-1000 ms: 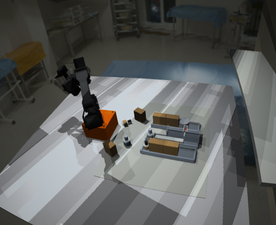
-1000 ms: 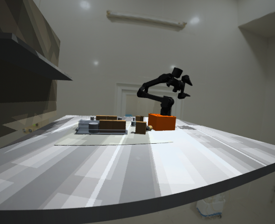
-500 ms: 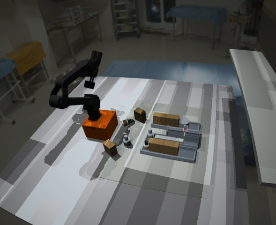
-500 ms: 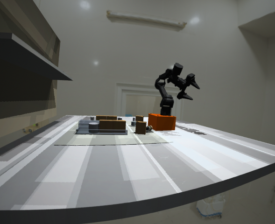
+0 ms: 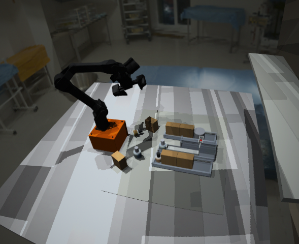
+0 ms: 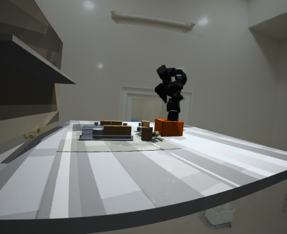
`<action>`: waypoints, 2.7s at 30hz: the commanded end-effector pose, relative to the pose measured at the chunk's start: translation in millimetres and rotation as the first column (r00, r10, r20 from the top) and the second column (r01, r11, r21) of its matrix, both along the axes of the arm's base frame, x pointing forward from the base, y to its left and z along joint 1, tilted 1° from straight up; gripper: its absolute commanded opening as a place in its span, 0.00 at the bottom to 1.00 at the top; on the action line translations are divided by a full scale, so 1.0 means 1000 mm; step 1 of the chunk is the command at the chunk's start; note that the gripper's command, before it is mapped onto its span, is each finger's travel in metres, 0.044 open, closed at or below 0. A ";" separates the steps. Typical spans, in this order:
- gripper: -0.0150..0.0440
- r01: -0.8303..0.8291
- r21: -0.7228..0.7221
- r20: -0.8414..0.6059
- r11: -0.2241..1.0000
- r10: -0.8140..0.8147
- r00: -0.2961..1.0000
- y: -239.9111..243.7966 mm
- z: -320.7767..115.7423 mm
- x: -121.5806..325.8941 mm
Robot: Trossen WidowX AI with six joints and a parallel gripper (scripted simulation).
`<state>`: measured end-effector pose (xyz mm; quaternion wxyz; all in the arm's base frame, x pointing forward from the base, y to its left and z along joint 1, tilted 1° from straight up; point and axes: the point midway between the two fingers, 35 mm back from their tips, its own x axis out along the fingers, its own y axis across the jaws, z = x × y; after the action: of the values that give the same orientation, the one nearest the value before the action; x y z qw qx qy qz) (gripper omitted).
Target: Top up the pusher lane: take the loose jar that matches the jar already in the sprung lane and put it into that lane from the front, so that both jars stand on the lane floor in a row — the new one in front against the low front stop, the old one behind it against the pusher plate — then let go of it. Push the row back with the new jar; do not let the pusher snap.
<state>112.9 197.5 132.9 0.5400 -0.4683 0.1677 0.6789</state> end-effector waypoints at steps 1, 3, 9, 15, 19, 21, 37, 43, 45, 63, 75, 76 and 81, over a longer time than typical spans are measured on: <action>1.00 0.278 -0.092 -0.066 0.956 -0.285 0.956 -0.024 -0.012 0.041; 1.00 0.435 -0.149 -0.097 0.888 -0.451 0.887 -0.042 -0.021 0.063; 1.00 0.784 -0.326 -0.136 0.528 -0.847 0.514 -0.115 -0.046 0.114; 1.00 0.875 -0.483 -0.096 0.043 -0.995 -0.004 -0.202 -0.073 0.132; 1.00 0.786 -0.560 -0.033 -0.261 -0.941 -0.336 -0.258 -0.090 0.126; 1.00 0.760 -0.572 -0.020 -0.309 -0.921 -0.390 -0.268 -0.093 0.123; 1.00 0.759 -0.572 -0.020 -0.309 -0.921 -0.390 -0.265 -0.139 0.117; 1.00 0.759 -0.572 -0.020 -0.309 -0.921 -0.390 -0.266 -0.145 0.117; 1.00 0.759 -0.572 -0.020 -0.309 -0.921 -0.390 -0.266 -0.148 0.117; 1.00 0.759 -0.573 -0.020 -0.309 -0.921 -0.390 -0.265 -0.174 0.116; 0.53 0.759 -0.573 -0.020 -0.309 -0.921 -0.390 -0.265 -0.174 0.116; 0.52 0.759 -0.573 -0.020 -0.309 -0.921 -0.390 -0.265 -0.174 0.116; 0.40 0.759 -0.573 -0.020 -0.309 -0.921 -0.390 -0.266 -0.173 0.117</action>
<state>229.4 -67.3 -40.8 0.7077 -0.0263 0.7055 0.0264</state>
